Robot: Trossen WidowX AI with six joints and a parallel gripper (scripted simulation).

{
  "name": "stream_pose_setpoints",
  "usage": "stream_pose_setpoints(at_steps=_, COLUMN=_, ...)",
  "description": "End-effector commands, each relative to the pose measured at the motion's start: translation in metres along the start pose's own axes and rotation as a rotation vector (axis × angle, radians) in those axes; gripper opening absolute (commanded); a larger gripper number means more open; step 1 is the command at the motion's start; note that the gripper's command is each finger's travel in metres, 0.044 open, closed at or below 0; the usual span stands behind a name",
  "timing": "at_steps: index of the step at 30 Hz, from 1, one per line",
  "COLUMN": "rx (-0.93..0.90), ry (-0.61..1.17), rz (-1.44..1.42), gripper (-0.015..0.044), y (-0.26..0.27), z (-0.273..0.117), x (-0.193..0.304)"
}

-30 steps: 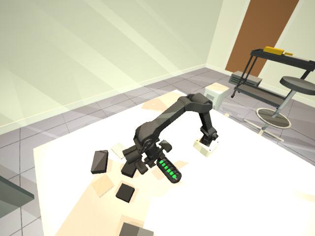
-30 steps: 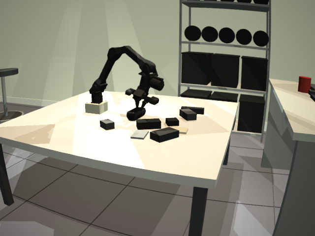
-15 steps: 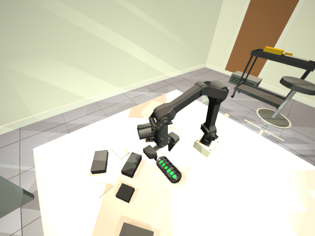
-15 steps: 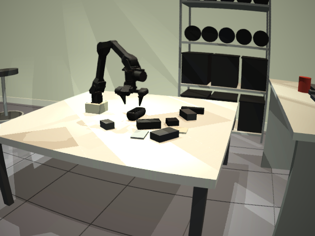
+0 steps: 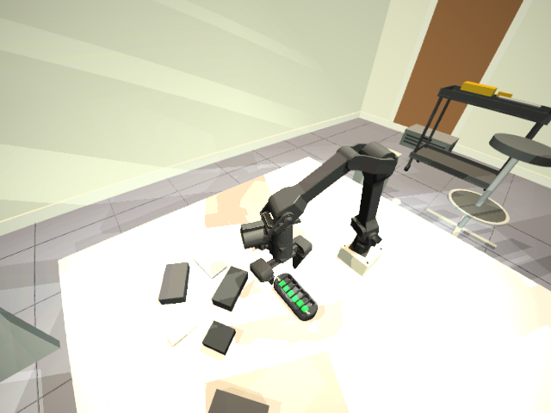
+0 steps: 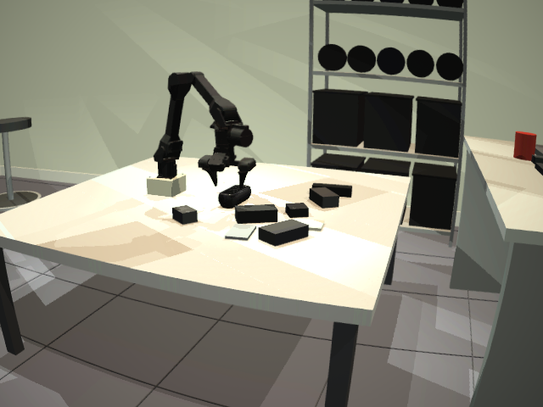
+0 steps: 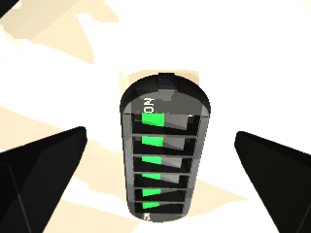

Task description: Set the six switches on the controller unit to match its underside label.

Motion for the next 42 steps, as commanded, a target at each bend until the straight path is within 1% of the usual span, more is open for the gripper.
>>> stream_pose_setpoints(at_steps=1, rx=0.011, ry=0.011, rz=-0.002, gripper=0.0440, y=-0.001, z=0.009, x=0.000)
stream_pose_setpoints(at_steps=20, rx=0.012, ry=0.013, rz=-0.001, gripper=0.0440, y=-0.004, z=0.037, x=-0.004)
stream_pose_setpoints(at_steps=24, rx=0.012, ry=0.013, rz=-0.001, gripper=0.0335, y=-0.004, z=0.037, x=-0.004)
stream_pose_setpoints(at_steps=25, rx=0.012, ry=0.013, rz=-0.001, gripper=0.0328, y=-0.004, z=0.037, x=-0.004)
stream_pose_setpoints(at_steps=42, rx=0.012, ry=0.013, rz=-0.001, gripper=0.0326, y=-0.004, z=0.035, x=-0.003)
Point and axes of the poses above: the point midway between the two fingers, 35 mm back from their tips, its own z axis out along the fingers, its own y axis across the jaws, x = y × z, the point moved 1 cm from there along -z, back along the fingers, and after that the axes turned 4 degrees about -z, right-handed, at the moved point
